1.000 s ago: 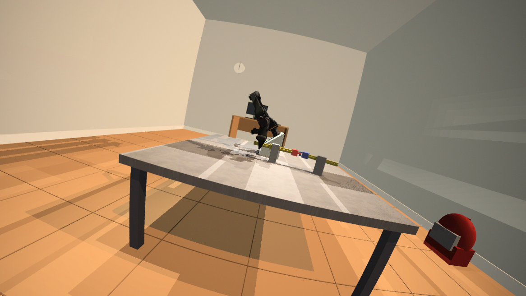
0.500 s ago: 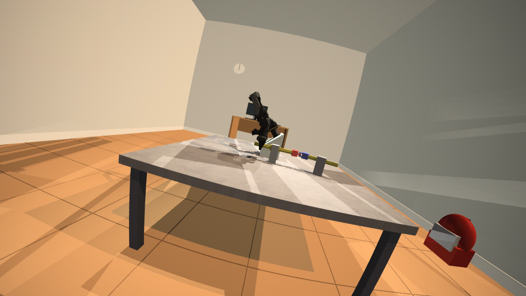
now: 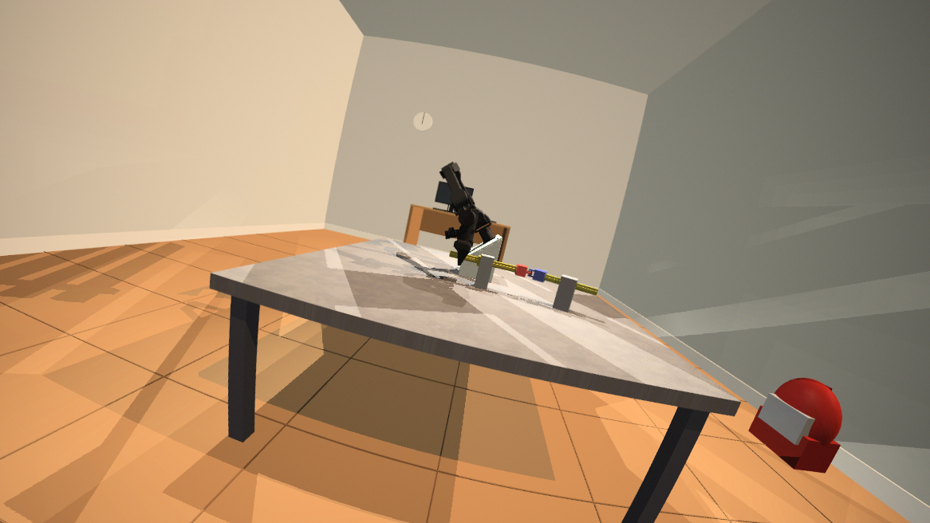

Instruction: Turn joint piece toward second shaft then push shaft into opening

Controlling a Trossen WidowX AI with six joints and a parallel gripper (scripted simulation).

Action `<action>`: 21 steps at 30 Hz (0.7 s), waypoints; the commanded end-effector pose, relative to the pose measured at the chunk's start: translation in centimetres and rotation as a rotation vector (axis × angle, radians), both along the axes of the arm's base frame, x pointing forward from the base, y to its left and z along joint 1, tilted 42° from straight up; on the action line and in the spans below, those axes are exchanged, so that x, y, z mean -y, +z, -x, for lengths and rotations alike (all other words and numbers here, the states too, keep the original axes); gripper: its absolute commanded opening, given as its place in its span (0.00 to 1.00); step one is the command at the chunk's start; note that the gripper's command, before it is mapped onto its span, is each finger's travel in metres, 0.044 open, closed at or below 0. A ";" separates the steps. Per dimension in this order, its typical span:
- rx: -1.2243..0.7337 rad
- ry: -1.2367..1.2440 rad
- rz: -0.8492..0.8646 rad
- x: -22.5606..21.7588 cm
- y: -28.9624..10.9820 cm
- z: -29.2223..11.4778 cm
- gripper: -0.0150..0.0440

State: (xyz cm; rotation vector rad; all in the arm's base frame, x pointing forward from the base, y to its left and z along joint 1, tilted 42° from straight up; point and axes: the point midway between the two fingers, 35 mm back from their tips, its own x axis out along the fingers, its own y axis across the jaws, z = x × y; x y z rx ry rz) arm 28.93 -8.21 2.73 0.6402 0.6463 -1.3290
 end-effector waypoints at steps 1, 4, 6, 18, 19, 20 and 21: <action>0.000 0.000 -0.001 0.0 0.0 0.0 0.77; 0.000 0.000 -0.001 0.0 0.0 0.0 0.90; 0.000 0.000 -0.001 0.0 0.0 0.0 0.99; 0.000 0.000 -0.001 0.0 0.0 0.0 1.00; 0.000 0.000 -0.001 0.0 0.0 0.0 1.00; 0.000 0.000 -0.001 0.0 0.0 0.0 1.00; 0.000 0.000 -0.001 0.0 0.0 0.0 1.00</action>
